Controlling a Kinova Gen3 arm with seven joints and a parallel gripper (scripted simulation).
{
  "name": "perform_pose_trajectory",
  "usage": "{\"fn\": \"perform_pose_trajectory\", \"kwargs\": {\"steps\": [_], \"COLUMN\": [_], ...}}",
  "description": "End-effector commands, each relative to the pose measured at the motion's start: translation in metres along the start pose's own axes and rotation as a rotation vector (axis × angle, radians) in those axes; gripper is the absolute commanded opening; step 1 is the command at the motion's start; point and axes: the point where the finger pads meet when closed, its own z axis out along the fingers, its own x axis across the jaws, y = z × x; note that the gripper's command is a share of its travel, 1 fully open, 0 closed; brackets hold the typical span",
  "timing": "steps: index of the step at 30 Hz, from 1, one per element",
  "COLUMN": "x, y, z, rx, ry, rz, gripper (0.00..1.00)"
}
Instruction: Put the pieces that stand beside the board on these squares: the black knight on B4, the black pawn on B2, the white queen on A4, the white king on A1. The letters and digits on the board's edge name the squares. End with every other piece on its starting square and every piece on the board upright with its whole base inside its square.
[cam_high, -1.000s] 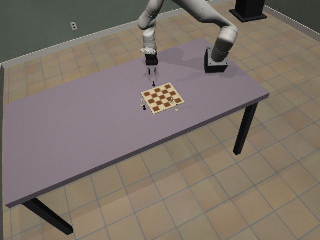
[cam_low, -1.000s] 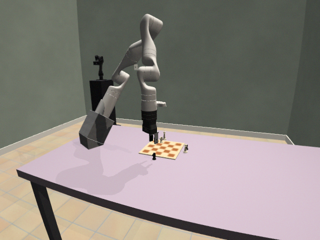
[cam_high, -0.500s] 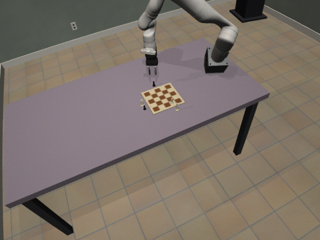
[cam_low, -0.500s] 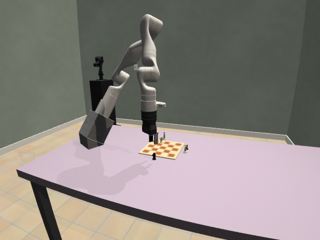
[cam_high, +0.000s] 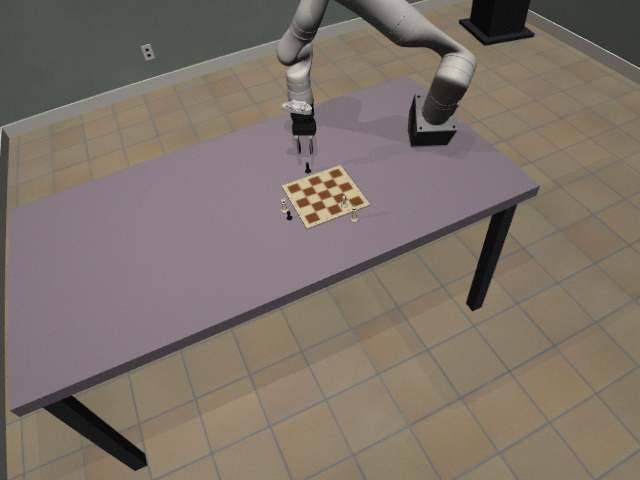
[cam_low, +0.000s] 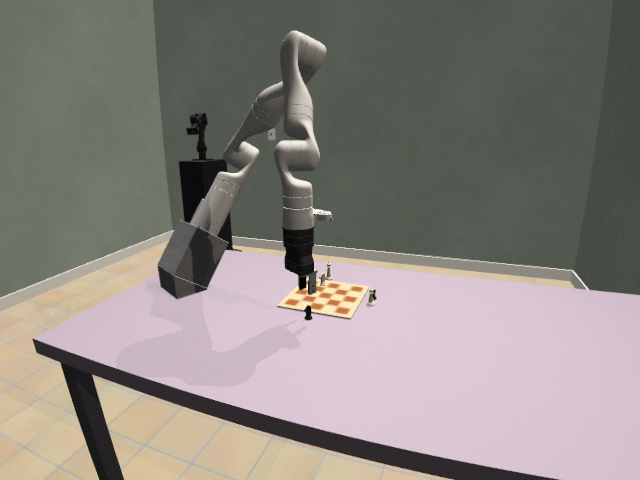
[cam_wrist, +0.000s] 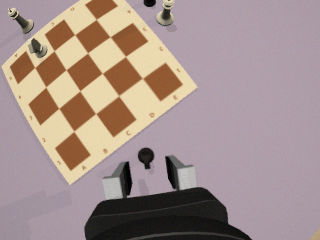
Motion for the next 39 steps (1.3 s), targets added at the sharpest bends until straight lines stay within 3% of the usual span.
{"fn": "perform_pose_trajectory", "kwargs": {"steps": [1,21,39], "x": [-0.001,-0.001,-0.001], "y": [-0.004,-0.002,-0.003], "z": [0.008,0.032,0.034], "rx": [0.005,0.003,0.004], "ry": [-0.001,-0.001,-0.001], "rz": [-0.003,-0.003,-0.004], "gripper": [0.73,0.73,0.73]}}
